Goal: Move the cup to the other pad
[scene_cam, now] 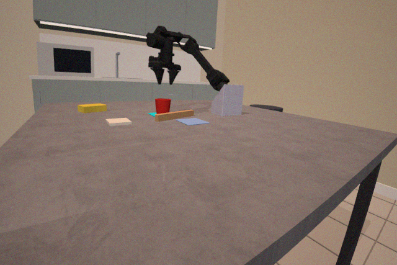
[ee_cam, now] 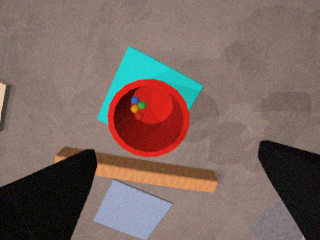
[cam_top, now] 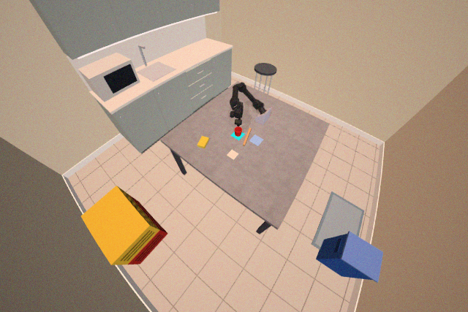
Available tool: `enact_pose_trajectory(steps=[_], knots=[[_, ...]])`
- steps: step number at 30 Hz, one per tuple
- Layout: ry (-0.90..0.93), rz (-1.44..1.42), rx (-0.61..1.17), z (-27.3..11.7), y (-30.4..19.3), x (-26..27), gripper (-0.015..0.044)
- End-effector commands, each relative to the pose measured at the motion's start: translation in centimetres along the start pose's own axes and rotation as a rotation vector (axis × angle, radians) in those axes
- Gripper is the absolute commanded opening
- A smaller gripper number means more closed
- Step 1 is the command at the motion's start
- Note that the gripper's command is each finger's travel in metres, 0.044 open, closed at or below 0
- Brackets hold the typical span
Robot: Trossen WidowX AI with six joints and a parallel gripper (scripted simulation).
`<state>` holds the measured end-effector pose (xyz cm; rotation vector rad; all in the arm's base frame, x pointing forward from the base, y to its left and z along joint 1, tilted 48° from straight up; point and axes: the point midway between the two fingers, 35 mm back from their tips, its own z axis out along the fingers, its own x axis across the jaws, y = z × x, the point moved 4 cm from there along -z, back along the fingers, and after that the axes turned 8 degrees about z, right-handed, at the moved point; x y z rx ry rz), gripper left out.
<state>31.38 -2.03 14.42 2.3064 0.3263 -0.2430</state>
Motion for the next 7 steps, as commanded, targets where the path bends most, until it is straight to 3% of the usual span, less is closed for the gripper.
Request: enact_pose_trajectory(steps=[1, 7], knots=[[-0.005, 0.005, 0.004, -0.99, 0.00, 0.04, 0.0440], [0.002, 0.000, -0.001, -0.80, 0.03, 0.06, 0.0440]])
